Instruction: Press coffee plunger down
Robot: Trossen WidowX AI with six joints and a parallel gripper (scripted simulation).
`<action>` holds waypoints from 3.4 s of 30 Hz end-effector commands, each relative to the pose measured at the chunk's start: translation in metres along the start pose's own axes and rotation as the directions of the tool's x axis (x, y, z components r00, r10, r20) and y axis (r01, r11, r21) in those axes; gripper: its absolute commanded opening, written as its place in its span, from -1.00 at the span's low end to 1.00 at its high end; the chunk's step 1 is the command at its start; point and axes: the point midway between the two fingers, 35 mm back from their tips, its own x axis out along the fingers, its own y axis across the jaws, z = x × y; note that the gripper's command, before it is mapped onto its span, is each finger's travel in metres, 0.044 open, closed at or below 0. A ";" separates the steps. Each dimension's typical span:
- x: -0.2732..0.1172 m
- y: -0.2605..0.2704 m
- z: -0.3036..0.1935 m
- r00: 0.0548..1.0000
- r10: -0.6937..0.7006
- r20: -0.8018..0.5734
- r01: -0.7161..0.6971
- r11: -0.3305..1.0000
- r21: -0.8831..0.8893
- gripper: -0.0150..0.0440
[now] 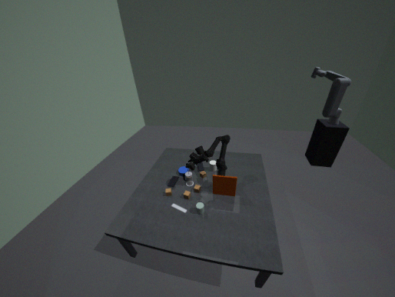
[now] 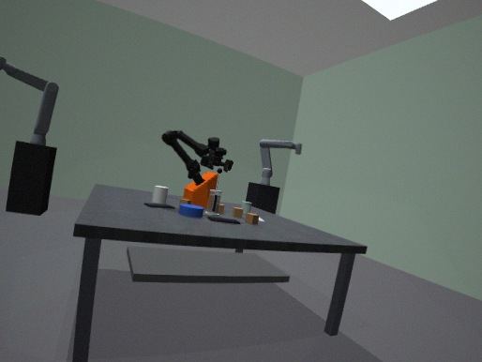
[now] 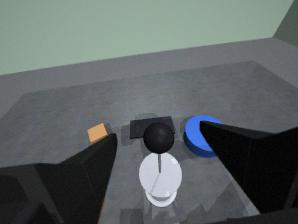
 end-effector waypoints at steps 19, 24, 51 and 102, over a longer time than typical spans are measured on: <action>0.002 0.001 0.000 1.000 0.004 0.002 -0.004 1.000 -0.006 -0.09; 0.005 0.002 -0.004 1.000 0.005 0.000 -0.005 1.000 -0.006 -0.09; 0.035 0.009 -0.037 1.000 0.010 -0.005 -0.010 1.000 -0.004 -0.09; 0.075 0.014 -0.057 1.000 0.002 0.005 -0.002 1.000 -0.009 -0.09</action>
